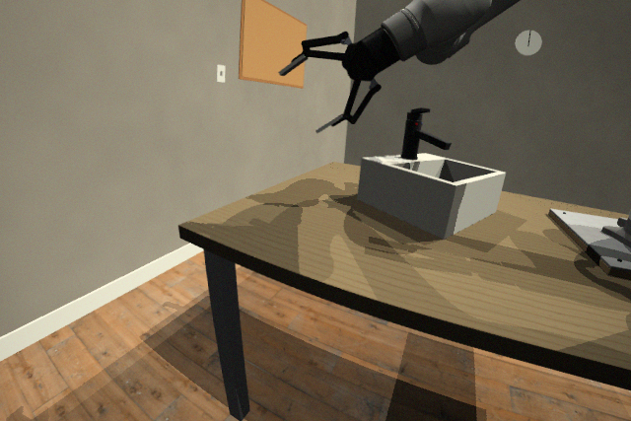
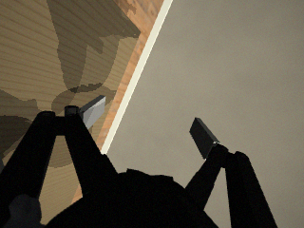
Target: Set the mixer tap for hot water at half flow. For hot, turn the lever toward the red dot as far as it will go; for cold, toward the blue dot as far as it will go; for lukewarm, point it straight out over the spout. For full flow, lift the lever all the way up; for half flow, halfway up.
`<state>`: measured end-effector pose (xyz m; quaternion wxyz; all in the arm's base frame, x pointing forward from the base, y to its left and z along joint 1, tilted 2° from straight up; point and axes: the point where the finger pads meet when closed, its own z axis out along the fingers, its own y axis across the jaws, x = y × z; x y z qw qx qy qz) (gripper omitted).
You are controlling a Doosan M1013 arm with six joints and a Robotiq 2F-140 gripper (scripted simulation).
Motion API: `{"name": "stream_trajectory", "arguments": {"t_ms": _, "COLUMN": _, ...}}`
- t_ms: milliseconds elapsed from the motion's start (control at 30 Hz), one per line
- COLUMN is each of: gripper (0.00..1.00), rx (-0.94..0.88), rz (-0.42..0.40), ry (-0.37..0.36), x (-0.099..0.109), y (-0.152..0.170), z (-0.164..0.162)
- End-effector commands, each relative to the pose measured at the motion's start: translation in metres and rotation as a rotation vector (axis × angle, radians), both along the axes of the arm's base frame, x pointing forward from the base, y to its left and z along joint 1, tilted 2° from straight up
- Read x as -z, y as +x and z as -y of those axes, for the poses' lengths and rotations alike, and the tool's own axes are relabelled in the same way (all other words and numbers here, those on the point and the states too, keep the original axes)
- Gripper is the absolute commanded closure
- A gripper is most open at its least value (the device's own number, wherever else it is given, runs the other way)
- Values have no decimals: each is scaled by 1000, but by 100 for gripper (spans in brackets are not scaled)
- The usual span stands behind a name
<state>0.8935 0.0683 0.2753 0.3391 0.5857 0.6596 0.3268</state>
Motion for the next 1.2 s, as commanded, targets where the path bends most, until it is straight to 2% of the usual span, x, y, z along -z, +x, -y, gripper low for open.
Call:
{"name": "stream_trajectory", "arguments": {"t_ms": 0, "gripper": 0, "rx": -17, "rz": -127, "ry": -40, "x": 2, "y": -13, "z": 31}}
{"name": "stream_trajectory", "arguments": {"t_ms": 33, "gripper": 0, "rx": -17, "rz": -127, "ry": -40, "x": 2, "y": -13, "z": 31}}
{"name": "stream_trajectory", "arguments": {"t_ms": 67, "gripper": 0, "rx": -25, "rz": -197, "ry": -61, "x": 2, "y": -26, "z": 51}}
{"name": "stream_trajectory", "arguments": {"t_ms": 133, "gripper": 0, "rx": -25, "rz": -197, "ry": -61, "x": 2, "y": -26, "z": 51}}
{"name": "stream_trajectory", "arguments": {"t_ms": 167, "gripper": 0, "rx": -33, "rz": -265, "ry": -79, "x": 0, "y": -41, "z": 71}}
{"name": "stream_trajectory", "arguments": {"t_ms": 233, "gripper": 0, "rx": -33, "rz": -265, "ry": -79, "x": 0, "y": -41, "z": 71}}
{"name": "stream_trajectory", "arguments": {"t_ms": 267, "gripper": 0, "rx": -41, "rz": -333, "ry": -96, "x": -3, "y": -58, "z": 90}}
{"name": "stream_trajectory", "arguments": {"t_ms": 333, "gripper": 0, "rx": -41, "rz": -333, "ry": -96, "x": -3, "y": -58, "z": 90}}
{"name": "stream_trajectory", "arguments": {"t_ms": 367, "gripper": 0, "rx": -49, "rz": -399, "ry": -109, "x": -8, "y": -76, "z": 108}}
{"name": "stream_trajectory", "arguments": {"t_ms": 433, "gripper": 0, "rx": -49, "rz": -399, "ry": -109, "x": -8, "y": -76, "z": 108}}
{"name": "stream_trajectory", "arguments": {"t_ms": 467, "gripper": 0, "rx": -58, "rz": -464, "ry": -120, "x": -14, "y": -95, "z": 125}}
{"name": "stream_trajectory", "arguments": {"t_ms": 533, "gripper": 0, "rx": -58, "rz": -464, "ry": -120, "x": -14, "y": -95, "z": 125}}
{"name": "stream_trajectory", "arguments": {"t_ms": 567, "gripper": 0, "rx": -66, "rz": -525, "ry": -128, "x": -20, "y": -114, "z": 141}}
{"name": "stream_trajectory", "arguments": {"t_ms": 600, "gripper": 0, "rx": -66, "rz": -525, "ry": -128, "x": -20, "y": -114, "z": 141}}
{"name": "stream_trajectory", "arguments": {"t_ms": 633, "gripper": 0, "rx": -74, "rz": -583, "ry": -134, "x": -27, "y": -134, "z": 155}}
{"name": "stream_trajectory", "arguments": {"t_ms": 700, "gripper": 0, "rx": -74, "rz": -583, "ry": -134, "x": -27, "y": -134, "z": 155}}
{"name": "stream_trajectory", "arguments": {"t_ms": 733, "gripper": 0, "rx": -81, "rz": -637, "ry": -137, "x": -35, "y": -154, "z": 169}}
{"name": "stream_trajectory", "arguments": {"t_ms": 800, "gripper": 0, "rx": -81, "rz": -637, "ry": -137, "x": -35, "y": -154, "z": 169}}
{"name": "stream_trajectory", "arguments": {"t_ms": 867, "gripper": 0, "rx": -95, "rz": -734, "ry": -138, "x": -51, "y": -190, "z": 190}}
{"name": "stream_trajectory", "arguments": {"t_ms": 933, "gripper": 0, "rx": -95, "rz": -734, "ry": -138, "x": -51, "y": -190, "z": 190}}
{"name": "stream_trajectory", "arguments": {"t_ms": 1000, "gripper": 0, "rx": -106, "rz": -811, "ry": -134, "x": -66, "y": -222, "z": 206}}
{"name": "stream_trajectory", "arguments": {"t_ms": 1033, "gripper": 0, "rx": -106, "rz": -811, "ry": -134, "x": -66, "y": -222, "z": 206}}
{"name": "stream_trajectory", "arguments": {"t_ms": 1100, "gripper": 0, "rx": -115, "rz": -869, "ry": -128, "x": -79, "y": -247, "z": 217}}
{"name": "stream_trajectory", "arguments": {"t_ms": 1167, "gripper": 0, "rx": -119, "rz": -891, "ry": -125, "x": -84, "y": -256, "z": 221}}
